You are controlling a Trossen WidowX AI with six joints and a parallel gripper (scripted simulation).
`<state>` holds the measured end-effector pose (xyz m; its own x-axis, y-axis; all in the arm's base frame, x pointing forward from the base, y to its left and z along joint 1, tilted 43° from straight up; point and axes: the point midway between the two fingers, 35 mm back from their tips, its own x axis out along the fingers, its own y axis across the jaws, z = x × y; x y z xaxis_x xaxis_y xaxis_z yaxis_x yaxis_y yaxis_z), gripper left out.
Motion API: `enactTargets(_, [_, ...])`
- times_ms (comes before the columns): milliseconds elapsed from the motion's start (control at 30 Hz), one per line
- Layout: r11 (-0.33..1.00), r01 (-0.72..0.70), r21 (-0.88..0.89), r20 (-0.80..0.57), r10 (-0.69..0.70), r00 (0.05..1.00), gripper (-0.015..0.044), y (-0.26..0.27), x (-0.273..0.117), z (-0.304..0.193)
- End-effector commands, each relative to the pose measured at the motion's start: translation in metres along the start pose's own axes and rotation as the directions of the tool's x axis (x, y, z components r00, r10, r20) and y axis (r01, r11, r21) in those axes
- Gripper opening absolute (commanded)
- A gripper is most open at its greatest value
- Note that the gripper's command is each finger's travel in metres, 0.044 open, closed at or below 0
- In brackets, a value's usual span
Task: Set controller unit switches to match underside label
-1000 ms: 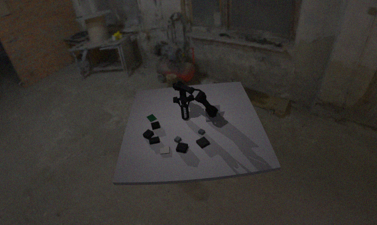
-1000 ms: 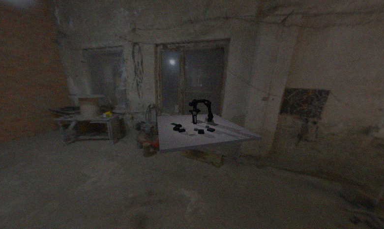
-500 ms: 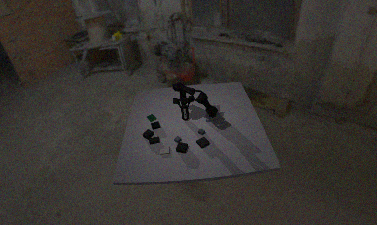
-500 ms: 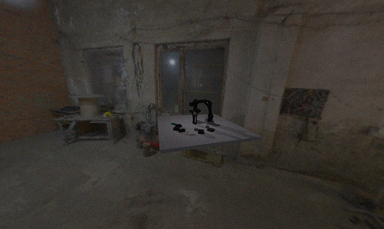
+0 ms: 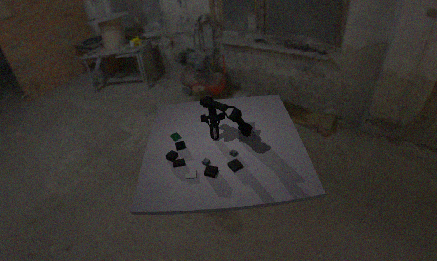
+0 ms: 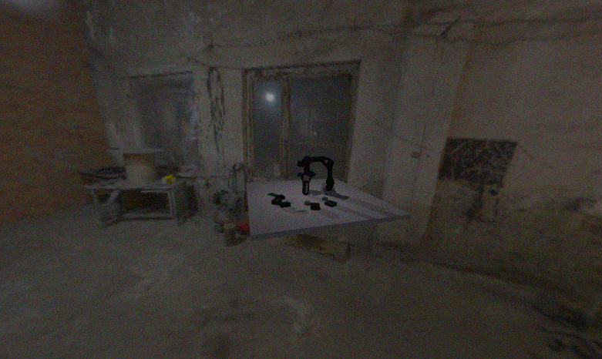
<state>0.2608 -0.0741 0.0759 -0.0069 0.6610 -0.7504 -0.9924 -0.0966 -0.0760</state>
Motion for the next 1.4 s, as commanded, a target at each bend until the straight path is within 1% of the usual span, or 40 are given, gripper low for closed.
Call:
enactTargets(0, [1.0,-0.001,0.008,0.019,0.001,1.0,0.0338,0.0,0.003,0.007])
enactTargets(1367, [1.0,-0.001,0.009,0.021,0.001,1.0,0.0338,-0.001,0.006,0.04])
